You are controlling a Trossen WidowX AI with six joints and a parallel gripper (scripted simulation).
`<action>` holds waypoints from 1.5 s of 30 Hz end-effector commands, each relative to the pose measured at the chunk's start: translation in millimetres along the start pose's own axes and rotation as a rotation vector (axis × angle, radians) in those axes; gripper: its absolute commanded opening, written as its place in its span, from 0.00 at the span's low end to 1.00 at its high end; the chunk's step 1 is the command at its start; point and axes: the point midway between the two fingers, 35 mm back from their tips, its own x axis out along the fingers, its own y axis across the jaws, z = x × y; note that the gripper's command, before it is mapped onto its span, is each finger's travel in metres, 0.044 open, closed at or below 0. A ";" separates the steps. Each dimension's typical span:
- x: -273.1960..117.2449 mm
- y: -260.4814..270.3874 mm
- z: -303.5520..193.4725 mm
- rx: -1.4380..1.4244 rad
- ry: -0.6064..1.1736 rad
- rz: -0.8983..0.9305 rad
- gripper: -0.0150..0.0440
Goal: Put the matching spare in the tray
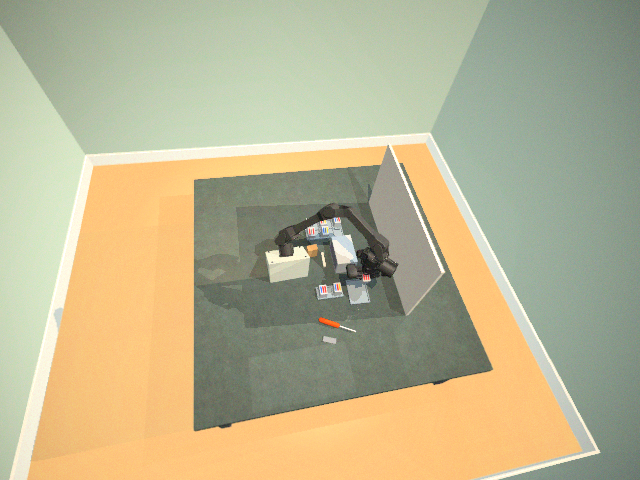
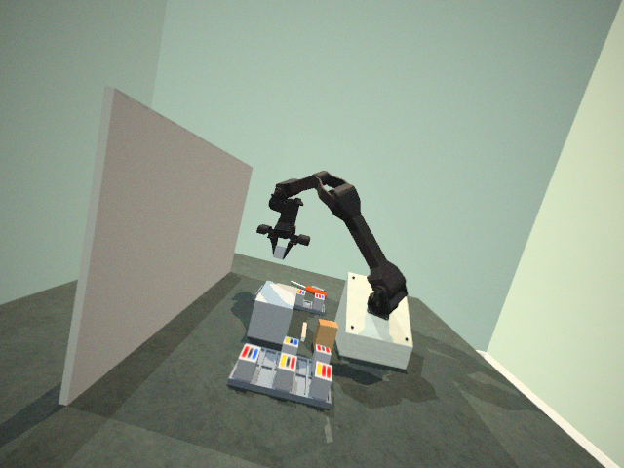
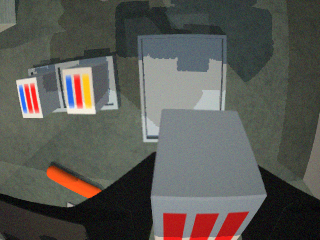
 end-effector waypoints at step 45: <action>53.2 -4.5 -0.9 0.005 -0.004 -0.005 0.25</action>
